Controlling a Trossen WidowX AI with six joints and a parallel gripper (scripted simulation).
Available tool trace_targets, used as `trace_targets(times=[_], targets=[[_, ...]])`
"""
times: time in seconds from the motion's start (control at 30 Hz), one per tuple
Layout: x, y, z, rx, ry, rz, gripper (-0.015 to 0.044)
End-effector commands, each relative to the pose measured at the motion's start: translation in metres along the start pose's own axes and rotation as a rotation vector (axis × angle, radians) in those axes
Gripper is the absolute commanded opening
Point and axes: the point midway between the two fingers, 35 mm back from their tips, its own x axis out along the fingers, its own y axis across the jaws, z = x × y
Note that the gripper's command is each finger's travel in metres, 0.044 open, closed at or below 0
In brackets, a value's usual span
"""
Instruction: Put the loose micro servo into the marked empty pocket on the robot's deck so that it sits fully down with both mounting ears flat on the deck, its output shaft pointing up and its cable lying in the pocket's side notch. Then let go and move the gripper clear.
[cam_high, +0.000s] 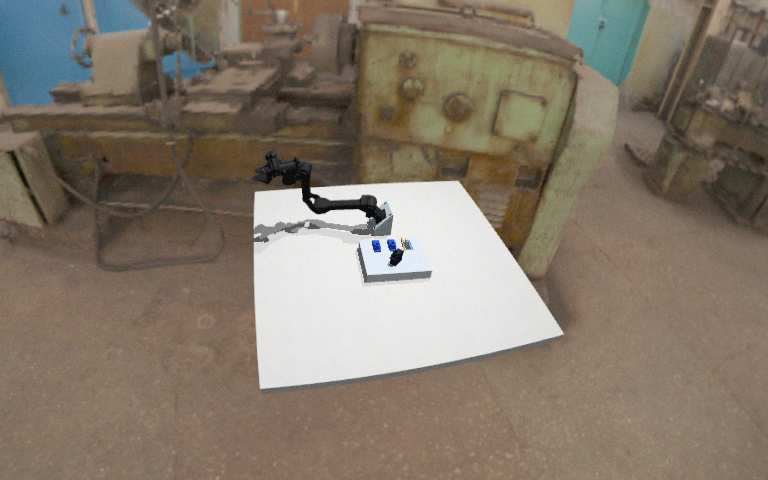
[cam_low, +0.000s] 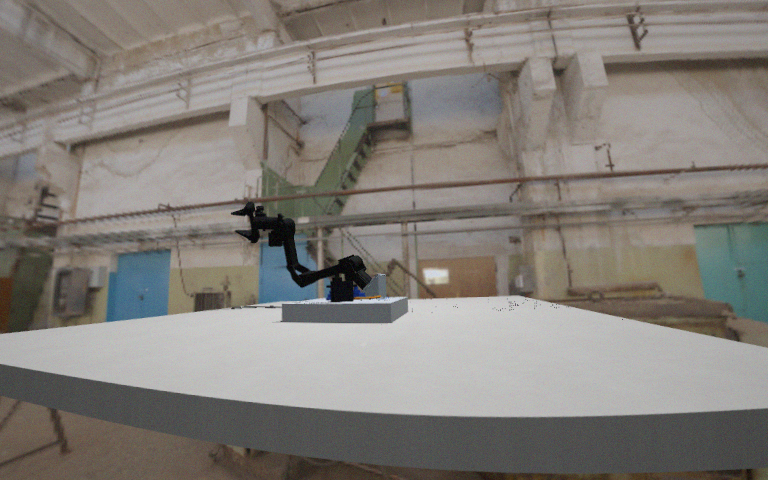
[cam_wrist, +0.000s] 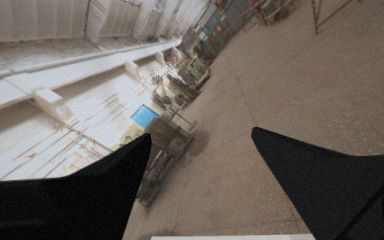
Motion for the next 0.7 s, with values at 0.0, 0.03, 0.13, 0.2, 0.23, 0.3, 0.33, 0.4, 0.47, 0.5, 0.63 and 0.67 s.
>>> trace_targets(times=[0.0,0.03,0.13,0.2,0.23,0.3,0.33,0.4,0.47,0.5,0.63,0.67], targets=[[-0.007,0.028,0.010,-0.004,-0.041,0.062,0.0440],[-0.007,0.030,0.011,-0.002,-0.045,0.067,0.0440],[-0.010,0.043,0.016,0.004,-0.058,0.099,0.0440],[-0.015,0.059,0.021,0.005,-0.073,0.134,0.0440],[-0.018,0.069,0.023,0.006,-0.080,0.158,0.0440],[-0.022,0.082,0.027,-0.011,-0.096,0.185,0.0440],[-0.024,0.089,0.028,-0.008,-0.101,0.201,0.0440],[-0.026,0.093,0.029,-0.015,-0.104,0.209,0.0440],[-0.028,0.097,0.030,-0.012,-0.112,0.221,0.0440],[-0.029,0.101,0.030,-0.015,-0.113,0.232,0.0440],[-0.036,0.119,0.031,-0.026,-0.124,0.278,0.0440],[-0.037,0.123,0.032,-0.024,-0.125,0.288,0.0440]])
